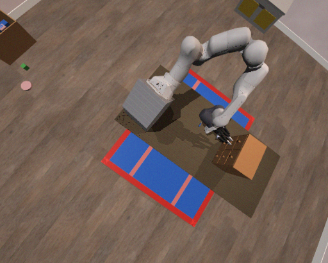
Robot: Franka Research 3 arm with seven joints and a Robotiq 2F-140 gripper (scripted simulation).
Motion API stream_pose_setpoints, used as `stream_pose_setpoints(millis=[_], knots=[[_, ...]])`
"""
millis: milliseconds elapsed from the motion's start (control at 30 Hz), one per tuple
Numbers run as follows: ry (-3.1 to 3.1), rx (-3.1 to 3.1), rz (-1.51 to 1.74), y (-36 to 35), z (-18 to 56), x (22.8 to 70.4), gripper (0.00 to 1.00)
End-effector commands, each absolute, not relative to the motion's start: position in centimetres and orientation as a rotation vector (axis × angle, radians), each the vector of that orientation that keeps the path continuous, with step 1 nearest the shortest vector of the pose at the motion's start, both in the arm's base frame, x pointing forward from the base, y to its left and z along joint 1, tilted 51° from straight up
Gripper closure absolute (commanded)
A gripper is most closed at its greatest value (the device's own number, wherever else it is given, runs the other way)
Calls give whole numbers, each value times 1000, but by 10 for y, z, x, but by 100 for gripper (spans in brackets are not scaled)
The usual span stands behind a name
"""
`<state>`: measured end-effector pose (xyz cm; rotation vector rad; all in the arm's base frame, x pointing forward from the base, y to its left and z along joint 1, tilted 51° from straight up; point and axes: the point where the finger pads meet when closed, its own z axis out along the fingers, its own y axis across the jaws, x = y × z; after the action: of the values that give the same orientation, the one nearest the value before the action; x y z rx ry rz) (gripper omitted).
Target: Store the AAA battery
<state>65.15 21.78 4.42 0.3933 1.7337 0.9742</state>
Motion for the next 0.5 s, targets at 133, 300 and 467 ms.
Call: stream_pose_setpoints(millis=[133,300,467], knots=[[1734,401,976,217,44,653,80],[1734,401,976,217,44,653,92],[1734,401,976,217,44,653,92]])
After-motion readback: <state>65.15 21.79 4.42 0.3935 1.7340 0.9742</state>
